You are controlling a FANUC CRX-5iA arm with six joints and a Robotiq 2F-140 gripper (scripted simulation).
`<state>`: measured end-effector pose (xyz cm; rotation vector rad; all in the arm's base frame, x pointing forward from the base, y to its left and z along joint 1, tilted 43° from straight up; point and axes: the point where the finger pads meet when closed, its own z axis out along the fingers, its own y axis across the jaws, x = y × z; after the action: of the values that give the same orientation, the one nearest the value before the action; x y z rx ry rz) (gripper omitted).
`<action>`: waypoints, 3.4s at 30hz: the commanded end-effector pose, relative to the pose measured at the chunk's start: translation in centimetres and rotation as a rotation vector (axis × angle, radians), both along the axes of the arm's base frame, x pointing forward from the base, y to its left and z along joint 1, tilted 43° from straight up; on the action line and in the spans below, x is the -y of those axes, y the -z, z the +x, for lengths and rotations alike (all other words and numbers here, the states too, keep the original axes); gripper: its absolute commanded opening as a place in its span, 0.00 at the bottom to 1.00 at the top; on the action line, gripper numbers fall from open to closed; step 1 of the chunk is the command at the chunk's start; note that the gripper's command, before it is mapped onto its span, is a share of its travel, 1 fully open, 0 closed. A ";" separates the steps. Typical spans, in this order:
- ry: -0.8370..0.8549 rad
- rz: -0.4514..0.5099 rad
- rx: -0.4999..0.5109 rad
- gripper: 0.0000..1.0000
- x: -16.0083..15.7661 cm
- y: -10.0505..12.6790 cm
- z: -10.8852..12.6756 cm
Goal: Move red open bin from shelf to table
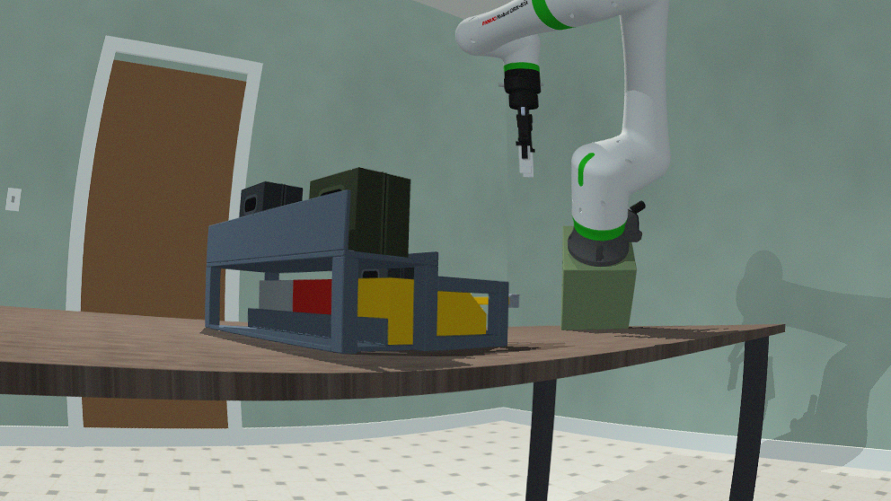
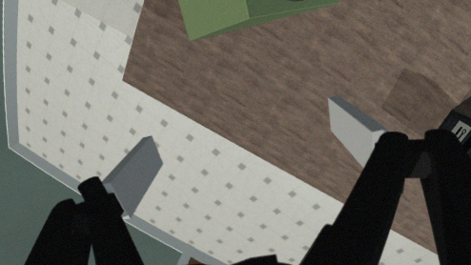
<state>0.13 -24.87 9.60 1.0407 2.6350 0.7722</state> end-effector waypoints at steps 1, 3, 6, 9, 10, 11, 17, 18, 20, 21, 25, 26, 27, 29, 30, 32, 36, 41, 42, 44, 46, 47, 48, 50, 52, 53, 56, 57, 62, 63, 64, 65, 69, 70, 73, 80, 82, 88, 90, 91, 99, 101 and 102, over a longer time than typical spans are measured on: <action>0.000 0.000 0.000 1.00 0.0 0.0 0.0; 0.000 0.000 0.000 1.00 0.0 0.0 0.0; 0.000 0.000 0.000 1.00 0.0 0.0 0.0; -0.120 0.000 0.000 1.00 -0.3 0.0 3.3; -0.160 0.000 0.000 1.00 -0.4 0.0 4.4; -0.201 0.000 0.000 1.00 -0.6 0.0 5.5; -0.201 0.000 0.000 1.00 -0.6 0.0 5.5; -0.201 0.000 0.000 1.00 -0.6 0.0 5.5; -0.201 0.000 0.000 1.00 -0.6 0.0 5.5; -0.201 0.000 0.000 1.00 -0.6 0.0 5.5; -0.281 0.000 0.000 1.00 -1.3 0.0 7.5; -0.321 0.000 0.000 1.00 -1.6 0.0 8.6; -0.361 0.000 0.000 1.00 -2.0 0.0 9.6; -0.401 0.000 0.000 1.00 -2.3 0.0 10.7; -0.401 0.000 0.000 1.00 -2.3 0.0 10.7; -0.401 0.000 0.000 1.00 -2.3 0.0 10.7; -0.401 0.000 0.000 1.00 -2.3 0.0 10.7; -0.441 0.000 0.000 1.00 -2.9 0.0 11.6; -0.481 0.000 0.000 1.00 -3.5 0.0 12.5; -0.562 0.000 0.000 1.00 -4.6 0.0 14.4; -0.602 0.000 0.000 1.00 -5.2 0.0 15.3; -0.602 0.000 0.000 1.00 -5.2 0.0 15.3; -0.602 0.000 0.000 1.00 -5.2 0.0 15.3; -0.602 0.000 0.000 1.00 -5.2 0.0 15.3; -0.602 0.000 0.000 1.00 -5.2 0.0 15.3; -0.602 0.000 0.000 1.00 -5.2 0.0 15.3; -0.602 0.000 0.000 1.00 -5.2 0.0 15.3; -0.602 0.000 0.000 1.00 -5.2 0.0 15.3; -0.803 0.000 0.000 1.00 -8.9 0.0 19.1; -0.803 0.000 0.000 1.00 -8.9 0.0 19.1; -0.803 0.000 0.000 1.00 -8.9 0.0 19.1; -0.803 0.000 0.000 1.00 -8.9 0.0 19.1; -0.803 0.000 0.000 1.00 -8.9 0.0 19.1; -0.803 0.000 0.000 1.00 -8.9 0.0 19.1; -0.803 0.000 0.000 1.00 -8.9 0.0 19.1; -1.003 0.000 0.000 1.00 -13.0 0.0 21.8; -1.003 0.000 0.000 1.00 -13.0 0.0 21.8; -1.003 0.000 0.000 1.00 -13.0 0.0 21.8; -1.003 0.000 0.000 1.00 -13.0 0.0 21.8; -1.003 0.000 0.000 1.00 -13.0 0.0 21.8; -1.204 0.000 0.000 1.00 -17.6 0.0 23.8; -1.204 0.000 0.000 1.00 -17.6 0.0 23.8; -1.204 0.000 0.000 1.00 -17.6 0.0 23.8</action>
<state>23.60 -7.60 9.60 -0.6825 3.0610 0.9015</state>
